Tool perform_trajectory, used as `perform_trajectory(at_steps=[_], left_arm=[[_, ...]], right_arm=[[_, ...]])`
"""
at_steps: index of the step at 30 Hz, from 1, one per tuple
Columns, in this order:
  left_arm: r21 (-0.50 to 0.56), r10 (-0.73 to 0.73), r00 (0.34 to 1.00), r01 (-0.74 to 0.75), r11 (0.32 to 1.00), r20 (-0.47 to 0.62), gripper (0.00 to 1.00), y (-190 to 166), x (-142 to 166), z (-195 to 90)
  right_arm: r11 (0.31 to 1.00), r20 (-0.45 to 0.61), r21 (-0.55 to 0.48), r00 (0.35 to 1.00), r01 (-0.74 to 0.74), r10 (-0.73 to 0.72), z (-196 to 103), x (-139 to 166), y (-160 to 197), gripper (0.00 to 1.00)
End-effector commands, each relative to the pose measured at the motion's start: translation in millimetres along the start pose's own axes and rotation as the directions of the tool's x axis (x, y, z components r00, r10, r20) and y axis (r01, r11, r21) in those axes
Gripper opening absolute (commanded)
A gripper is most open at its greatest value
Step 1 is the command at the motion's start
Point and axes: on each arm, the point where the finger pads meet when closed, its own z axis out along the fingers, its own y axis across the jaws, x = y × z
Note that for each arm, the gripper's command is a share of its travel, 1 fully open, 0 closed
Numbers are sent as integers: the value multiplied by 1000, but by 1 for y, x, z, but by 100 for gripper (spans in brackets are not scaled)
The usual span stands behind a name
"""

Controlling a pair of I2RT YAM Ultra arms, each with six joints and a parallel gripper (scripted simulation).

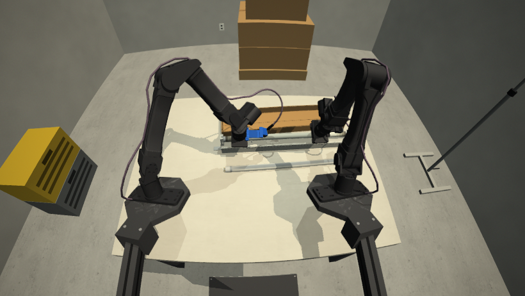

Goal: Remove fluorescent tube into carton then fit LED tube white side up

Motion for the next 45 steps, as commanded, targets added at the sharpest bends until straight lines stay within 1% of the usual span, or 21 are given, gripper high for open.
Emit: perform_trajectory(at_steps=[1,3,4,6,8,10,13,14,16,18,20,21,23,25,27,28,30,33,35,37,45], left_arm=[[-11,5,1000,-5,1000,15,49,3,-8,-9],[-11,5,1000,-5,1000,15,49,3,-8,-9],[7,14,1000,-14,1000,-10,49,-7,6,-18],[-3,-1,1000,1,1000,-3,49,1,0,-25],[13,19,1000,-18,1000,-15,49,-9,7,-31],[-7,-8,1000,8,1000,4,49,4,-3,-41],[10,16,1000,-16,1000,-16,49,-8,8,-49],[-17,-11,1000,12,1000,22,49,8,-7,-51],[-17,-11,1000,12,1000,22,49,8,-7,-51],[8,15,1000,-15,1000,-13,49,-8,8,-58],[-15,-22,1000,22,1000,10,49,10,-5,-70],[-32,-36,998,38,999,42,49,18,-14,-68],[-30,-31,999,32,999,38,49,17,-13,-67],[-7,5,1000,-4,1000,13,49,-1,1,-61],[-14,-26,1000,26,1000,6,49,10,4,-58],[-14,-21,1000,21,1000,10,49,9,0,-53],[-14,-11,1000,12,1000,24,49,1,-10,-54],[-1,10,1000,-10,1000,11,49,-3,-6,-56],[-26,-22,999,23,999,42,49,14,-9,-62],[22,8,1000,-9,1000,2,49,2,-4,-46],[155,45,999,-45,987,8,49,2,-10,-42]], right_arm=[[1000,19,-1,1000,-1,1,-6,-3,0,49],[1000,19,-1,1000,-1,1,-6,-3,0,49],[999,9,47,1000,3,-4,-14,1,-17,49],[999,11,52,1000,2,-3,-20,1,-16,49],[999,12,53,1000,2,-3,-27,0,-16,49],[999,12,44,1000,2,-3,-34,0,-11,49],[999,13,51,1000,3,-3,-44,0,-15,49],[1000,13,-6,1000,-1,1,-44,-1,3,49],[1000,13,-6,1000,-1,1,-44,-1,3,49],[998,11,56,1000,4,-5,-53,0,-21,49],[999,13,51,1000,3,-3,-61,0,-15,49],[1000,14,-14,1000,-2,2,-58,-1,7,49],[999,14,-34,1000,8,-8,-58,-1,18,49],[1000,25,-14,1000,5,-5,-57,-6,5,49],[1000,26,23,1000,5,-6,-52,-6,-9,49],[1000,28,31,1000,4,-5,-49,-7,-7,49],[1000,26,-10,1000,5,-4,-53,-6,8,49],[1000,21,-23,1000,8,-8,-55,-4,13,49],[1000,16,4,1000,11,-11,-49,-2,7,49],[1000,13,22,1000,0,0,-49,-1,5,49],[986,5,166,1000,4,-5,-43,2,3,49]])
